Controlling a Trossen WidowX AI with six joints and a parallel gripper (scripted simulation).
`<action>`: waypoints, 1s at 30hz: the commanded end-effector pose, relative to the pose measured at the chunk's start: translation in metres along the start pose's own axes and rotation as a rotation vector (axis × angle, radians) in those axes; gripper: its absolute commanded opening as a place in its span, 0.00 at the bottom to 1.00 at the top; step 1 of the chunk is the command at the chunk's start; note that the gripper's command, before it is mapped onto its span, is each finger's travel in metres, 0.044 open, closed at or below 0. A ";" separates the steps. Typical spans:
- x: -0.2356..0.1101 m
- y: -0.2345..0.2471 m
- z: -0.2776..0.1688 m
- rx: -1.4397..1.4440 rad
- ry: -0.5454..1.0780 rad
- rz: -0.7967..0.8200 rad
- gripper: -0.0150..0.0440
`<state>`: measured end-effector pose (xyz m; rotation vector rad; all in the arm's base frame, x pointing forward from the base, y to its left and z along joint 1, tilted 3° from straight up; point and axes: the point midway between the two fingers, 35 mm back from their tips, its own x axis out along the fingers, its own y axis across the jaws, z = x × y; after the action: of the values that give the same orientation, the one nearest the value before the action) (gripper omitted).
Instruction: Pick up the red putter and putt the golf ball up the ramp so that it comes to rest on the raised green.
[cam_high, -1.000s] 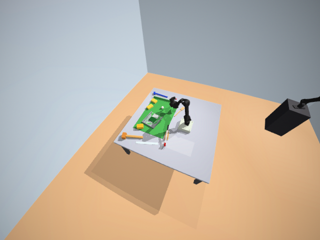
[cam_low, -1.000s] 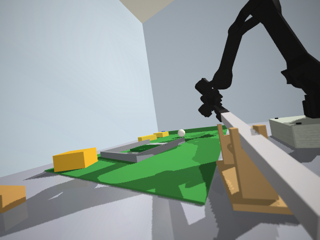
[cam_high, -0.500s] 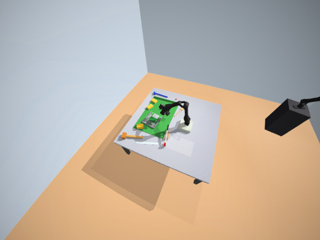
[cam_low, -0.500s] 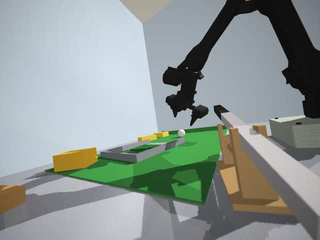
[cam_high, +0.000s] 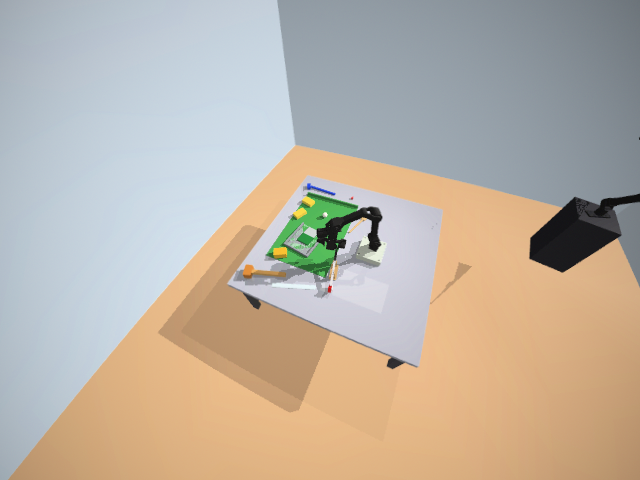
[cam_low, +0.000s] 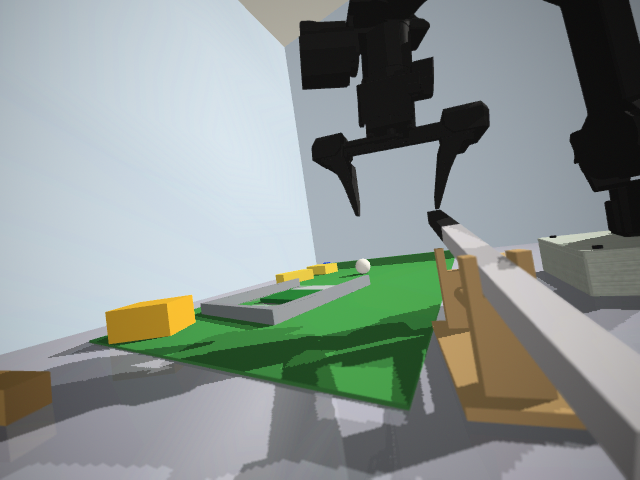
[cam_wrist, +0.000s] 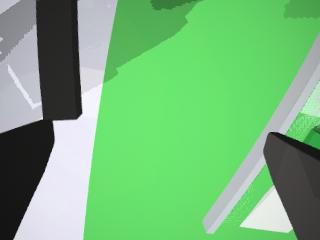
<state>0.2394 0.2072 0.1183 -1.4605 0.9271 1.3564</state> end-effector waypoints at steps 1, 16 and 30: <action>-0.019 0.035 0.025 -0.062 -0.045 0.094 1.00; 0.004 0.040 0.027 -0.066 -0.047 0.100 1.00; 0.030 0.043 0.028 -0.066 -0.047 0.100 1.00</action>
<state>0.1945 0.2221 0.0881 -1.4482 0.9377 1.4959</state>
